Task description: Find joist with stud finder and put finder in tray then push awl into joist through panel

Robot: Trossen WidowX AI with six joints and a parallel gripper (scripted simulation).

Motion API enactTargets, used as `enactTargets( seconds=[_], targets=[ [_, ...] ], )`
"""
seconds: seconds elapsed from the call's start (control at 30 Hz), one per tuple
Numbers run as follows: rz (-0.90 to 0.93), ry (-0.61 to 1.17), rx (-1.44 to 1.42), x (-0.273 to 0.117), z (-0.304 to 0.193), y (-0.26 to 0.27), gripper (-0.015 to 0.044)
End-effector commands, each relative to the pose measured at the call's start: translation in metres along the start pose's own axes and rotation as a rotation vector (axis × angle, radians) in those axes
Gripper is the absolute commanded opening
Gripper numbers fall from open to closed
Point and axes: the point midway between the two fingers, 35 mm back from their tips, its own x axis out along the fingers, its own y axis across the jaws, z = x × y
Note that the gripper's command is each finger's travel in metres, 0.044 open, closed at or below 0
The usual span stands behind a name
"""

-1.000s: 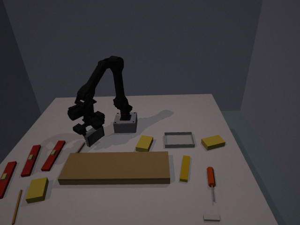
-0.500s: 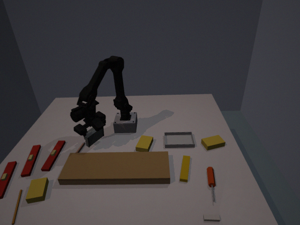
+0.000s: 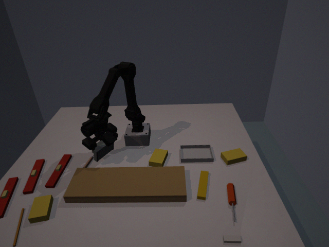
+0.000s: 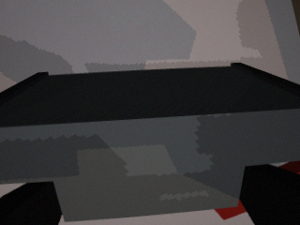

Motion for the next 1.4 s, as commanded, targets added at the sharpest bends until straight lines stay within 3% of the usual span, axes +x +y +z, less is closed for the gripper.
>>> enactTargets(
  seconds=[0.0, 1.37],
  targets=[
    [-0.005, 0.035, 0.003, -0.0003, 0.0005, -0.0005, 0.0],
    [0.0, 0.319, 0.01, 0.0017, 0.0083, 0.0002, 0.0]
  ],
)
